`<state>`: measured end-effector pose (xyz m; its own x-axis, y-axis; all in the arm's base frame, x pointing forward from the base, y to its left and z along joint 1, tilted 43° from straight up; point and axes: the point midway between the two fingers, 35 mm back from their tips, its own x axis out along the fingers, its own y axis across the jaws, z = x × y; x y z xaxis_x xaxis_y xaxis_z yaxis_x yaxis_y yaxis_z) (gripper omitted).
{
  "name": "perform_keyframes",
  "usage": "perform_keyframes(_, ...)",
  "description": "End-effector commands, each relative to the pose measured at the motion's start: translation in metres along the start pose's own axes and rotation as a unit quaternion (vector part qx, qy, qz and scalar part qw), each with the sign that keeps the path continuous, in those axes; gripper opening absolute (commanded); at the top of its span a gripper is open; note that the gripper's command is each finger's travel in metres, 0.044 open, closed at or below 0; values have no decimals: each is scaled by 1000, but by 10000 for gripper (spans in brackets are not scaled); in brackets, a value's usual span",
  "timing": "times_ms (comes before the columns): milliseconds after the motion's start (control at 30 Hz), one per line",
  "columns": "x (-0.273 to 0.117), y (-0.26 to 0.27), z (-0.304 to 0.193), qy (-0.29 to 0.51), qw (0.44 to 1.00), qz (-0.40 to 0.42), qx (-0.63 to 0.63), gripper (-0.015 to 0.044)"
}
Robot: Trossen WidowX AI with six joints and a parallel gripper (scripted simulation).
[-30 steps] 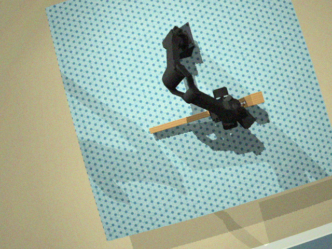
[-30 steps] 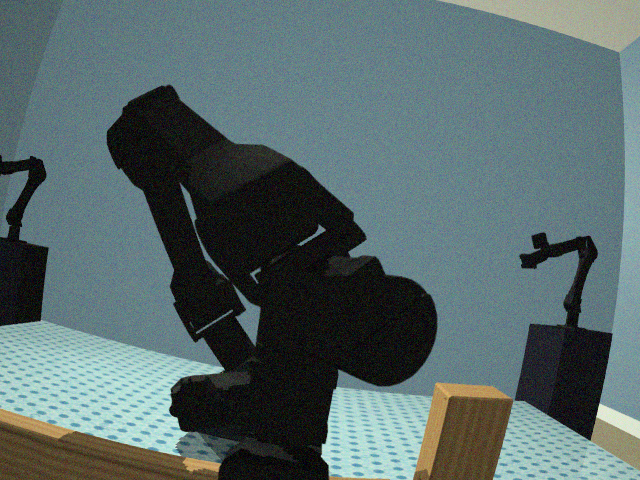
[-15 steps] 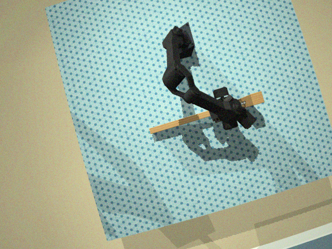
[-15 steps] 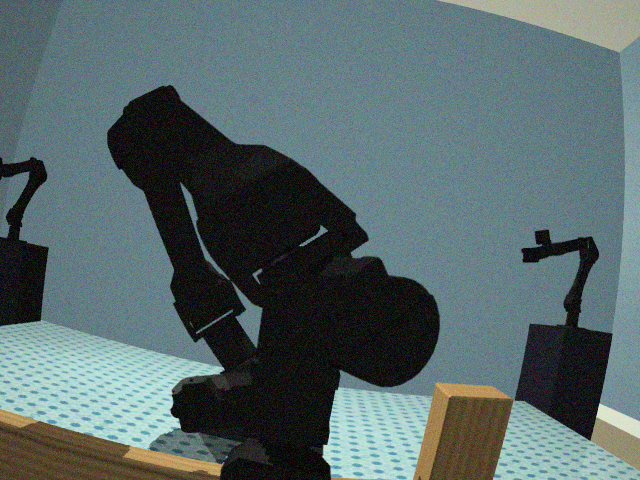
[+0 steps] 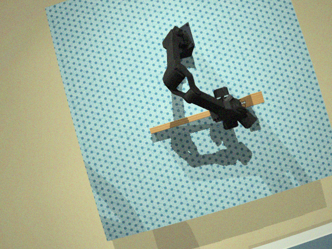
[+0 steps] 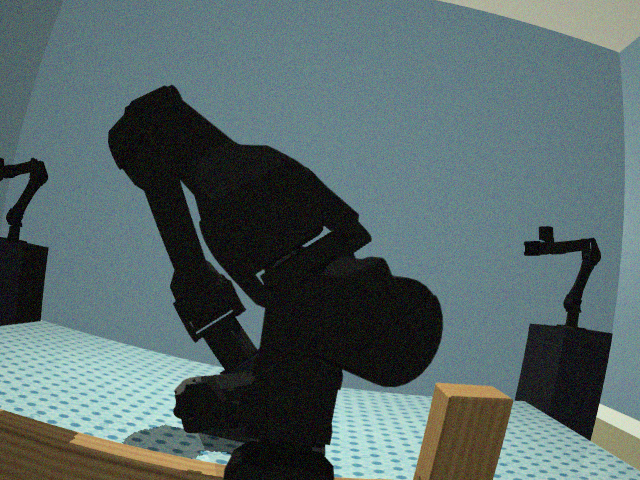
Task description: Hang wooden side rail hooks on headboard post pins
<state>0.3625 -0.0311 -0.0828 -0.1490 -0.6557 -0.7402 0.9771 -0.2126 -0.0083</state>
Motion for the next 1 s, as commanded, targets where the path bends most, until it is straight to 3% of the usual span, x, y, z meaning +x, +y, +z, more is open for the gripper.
perform_keyframes(0, -5, 3, -4, 3, 1000, 8, 0, 0)
perform_keyframes(967, -5, 3, -7, 3, 1000, 8, 0, 0)
